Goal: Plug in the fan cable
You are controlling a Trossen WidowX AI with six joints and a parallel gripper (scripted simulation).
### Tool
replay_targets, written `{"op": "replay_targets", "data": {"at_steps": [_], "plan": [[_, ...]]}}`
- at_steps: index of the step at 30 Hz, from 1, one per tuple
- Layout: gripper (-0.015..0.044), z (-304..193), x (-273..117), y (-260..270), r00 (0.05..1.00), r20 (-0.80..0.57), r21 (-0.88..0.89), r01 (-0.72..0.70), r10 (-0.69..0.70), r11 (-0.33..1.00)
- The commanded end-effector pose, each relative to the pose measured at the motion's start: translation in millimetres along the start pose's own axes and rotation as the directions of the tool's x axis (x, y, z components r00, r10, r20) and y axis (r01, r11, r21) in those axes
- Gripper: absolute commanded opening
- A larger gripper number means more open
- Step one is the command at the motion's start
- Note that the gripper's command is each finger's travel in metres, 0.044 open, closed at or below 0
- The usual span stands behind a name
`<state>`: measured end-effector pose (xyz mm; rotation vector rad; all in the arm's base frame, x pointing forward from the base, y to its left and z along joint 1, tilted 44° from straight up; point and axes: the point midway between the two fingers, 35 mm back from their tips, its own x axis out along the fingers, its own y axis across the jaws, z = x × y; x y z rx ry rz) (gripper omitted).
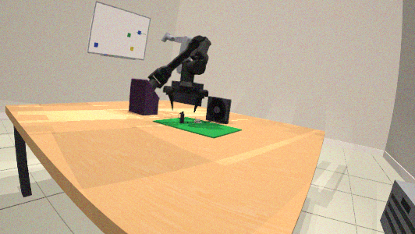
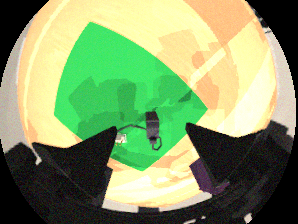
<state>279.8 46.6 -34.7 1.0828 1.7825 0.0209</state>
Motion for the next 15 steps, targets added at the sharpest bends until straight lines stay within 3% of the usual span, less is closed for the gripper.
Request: {"op": "replay_targets", "data": {"at_steps": [1,15], "plan": [[0.044,-1.8,8.7,-1.6,1.0,-0.012,0.011,-0.001,0.001,1.0],[0.044,-2.7,31.5,-1.7,1.0,-0.013,0.011,-0.002,0.002,1.0]]}}
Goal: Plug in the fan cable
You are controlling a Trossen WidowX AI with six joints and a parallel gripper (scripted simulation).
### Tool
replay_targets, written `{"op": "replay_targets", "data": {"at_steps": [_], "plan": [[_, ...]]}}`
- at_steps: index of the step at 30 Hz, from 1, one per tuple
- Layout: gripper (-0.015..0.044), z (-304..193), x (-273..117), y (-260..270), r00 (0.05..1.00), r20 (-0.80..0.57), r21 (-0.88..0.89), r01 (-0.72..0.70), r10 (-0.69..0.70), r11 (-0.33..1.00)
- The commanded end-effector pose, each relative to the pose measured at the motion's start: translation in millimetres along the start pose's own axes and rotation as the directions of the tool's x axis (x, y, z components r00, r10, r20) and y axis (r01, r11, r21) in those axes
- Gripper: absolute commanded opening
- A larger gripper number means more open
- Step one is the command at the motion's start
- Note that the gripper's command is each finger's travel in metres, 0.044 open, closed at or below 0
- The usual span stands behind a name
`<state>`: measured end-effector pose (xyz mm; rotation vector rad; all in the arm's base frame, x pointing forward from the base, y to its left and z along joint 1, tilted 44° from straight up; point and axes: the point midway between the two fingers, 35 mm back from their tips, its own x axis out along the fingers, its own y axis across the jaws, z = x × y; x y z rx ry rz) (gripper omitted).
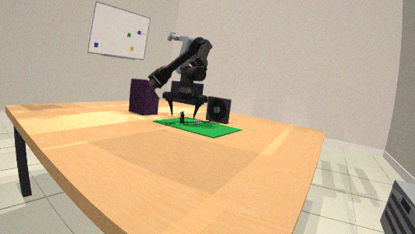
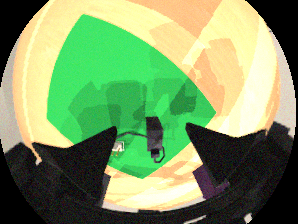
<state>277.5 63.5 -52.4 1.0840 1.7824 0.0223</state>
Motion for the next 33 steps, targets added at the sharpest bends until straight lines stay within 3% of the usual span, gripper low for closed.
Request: {"op": "replay_targets", "data": {"at_steps": [1,11,27,33], "plan": [[0.044,-2.5,8.5,-2.1,1.0,-0.012,0.011,-0.001,0.001,1.0],[0.044,-3.3,15.6,-2.2,1.0,-0.013,0.011,-0.002,0.002,1.0],[0.002,-1.9,13.4,-1.2,1.0,-0.005,0.002,0.001,-0.001,1.0],[0.0,-0.9,2.6,-1.0,1.0,-0.006,0.004,0.002,-0.002,1.0]]}}
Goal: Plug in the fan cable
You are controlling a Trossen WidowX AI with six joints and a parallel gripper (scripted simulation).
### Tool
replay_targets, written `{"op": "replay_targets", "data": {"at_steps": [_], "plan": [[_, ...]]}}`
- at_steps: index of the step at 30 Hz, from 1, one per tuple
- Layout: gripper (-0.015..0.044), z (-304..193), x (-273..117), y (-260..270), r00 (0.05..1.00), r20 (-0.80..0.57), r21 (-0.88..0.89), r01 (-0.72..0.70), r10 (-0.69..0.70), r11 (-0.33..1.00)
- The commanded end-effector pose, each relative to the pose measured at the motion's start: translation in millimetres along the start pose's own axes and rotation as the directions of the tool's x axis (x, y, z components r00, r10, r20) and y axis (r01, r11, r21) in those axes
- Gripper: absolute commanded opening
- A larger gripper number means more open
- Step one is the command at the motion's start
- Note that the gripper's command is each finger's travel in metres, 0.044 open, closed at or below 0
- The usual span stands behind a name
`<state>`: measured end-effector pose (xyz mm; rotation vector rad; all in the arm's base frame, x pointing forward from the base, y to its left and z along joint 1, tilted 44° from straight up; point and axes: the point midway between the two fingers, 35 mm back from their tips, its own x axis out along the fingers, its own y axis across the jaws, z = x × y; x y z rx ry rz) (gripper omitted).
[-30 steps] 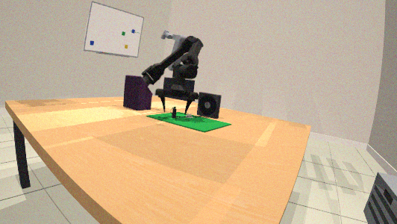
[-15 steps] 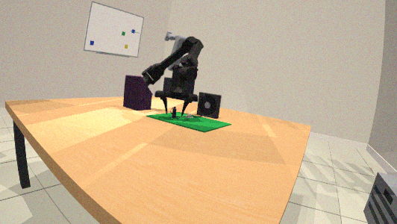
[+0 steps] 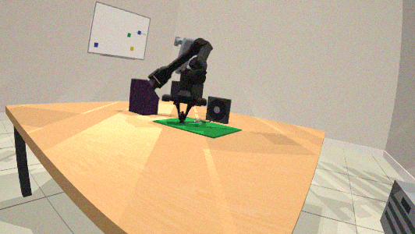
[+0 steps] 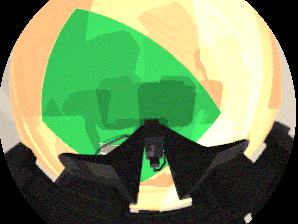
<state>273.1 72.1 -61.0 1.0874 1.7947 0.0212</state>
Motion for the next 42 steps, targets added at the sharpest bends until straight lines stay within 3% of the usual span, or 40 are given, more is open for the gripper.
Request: {"op": "replay_targets", "data": {"at_steps": [1,3,9,21,31,42], "plan": [[0.0,2.3,-23.6,0.7,1.0,0.004,0.001,-0.001,0.001,1.0],[0.0,1.6,-46.2,0.1,1.0,0.0,0.004,-0.003,0.003,1.0],[0.0,1.3,-48.1,0.3,1.0,0.0,0.028,-0.003,0.003,1.0],[0.0,-8.5,-48.4,18.7,1.0,0.002,0.424,-0.002,0.001,0.905],[0.0,-18.1,-48.3,33.9,1.0,0.003,0.707,-0.003,0.001,0.707],[0.0,-30.0,-48.1,50.1,1.0,0.001,0.919,-0.002,0.003,0.394]]}}
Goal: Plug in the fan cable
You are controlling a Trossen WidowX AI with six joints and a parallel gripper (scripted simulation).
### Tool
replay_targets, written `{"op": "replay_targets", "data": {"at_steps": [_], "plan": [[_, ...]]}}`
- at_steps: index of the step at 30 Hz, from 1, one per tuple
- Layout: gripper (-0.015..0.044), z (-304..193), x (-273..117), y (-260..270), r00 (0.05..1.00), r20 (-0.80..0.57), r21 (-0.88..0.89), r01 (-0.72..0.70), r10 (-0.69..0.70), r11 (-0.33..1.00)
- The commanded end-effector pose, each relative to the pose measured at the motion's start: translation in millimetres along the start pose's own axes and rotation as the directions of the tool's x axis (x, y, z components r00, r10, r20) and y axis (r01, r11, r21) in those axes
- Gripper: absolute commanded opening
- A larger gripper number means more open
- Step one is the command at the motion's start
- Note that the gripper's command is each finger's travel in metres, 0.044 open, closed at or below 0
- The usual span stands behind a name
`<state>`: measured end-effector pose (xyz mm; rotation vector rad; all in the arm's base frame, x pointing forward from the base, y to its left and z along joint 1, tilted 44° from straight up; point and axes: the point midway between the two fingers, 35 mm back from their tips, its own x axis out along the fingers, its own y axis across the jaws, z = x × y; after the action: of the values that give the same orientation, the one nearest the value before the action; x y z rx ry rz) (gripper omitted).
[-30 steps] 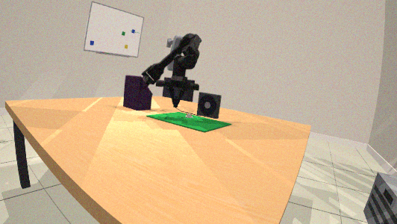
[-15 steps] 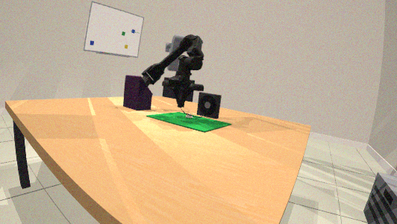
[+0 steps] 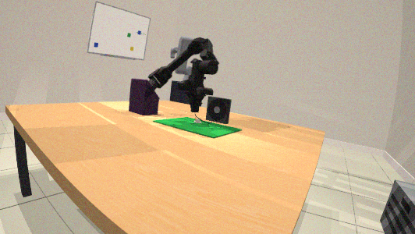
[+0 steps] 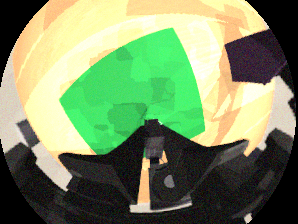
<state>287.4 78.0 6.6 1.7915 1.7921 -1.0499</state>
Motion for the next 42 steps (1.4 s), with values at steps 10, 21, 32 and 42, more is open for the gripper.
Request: {"op": "replay_targets", "data": {"at_steps": [10,21,32,42], "plan": [[0.0,-25.5,-1.0,-4.6,1.0,-0.01,0.42,0.003,0.001,0.908],[0.0,-33.7,0.2,-6.7,1.0,-0.012,0.555,0.006,0.0,0.832],[0.0,-30.1,-1.6,-9.9,1.0,-0.012,0.558,0.006,0.0,0.829],[0.0,-27.9,-1.6,-11.9,1.0,-0.012,0.556,0.006,0.0,0.831]]}}
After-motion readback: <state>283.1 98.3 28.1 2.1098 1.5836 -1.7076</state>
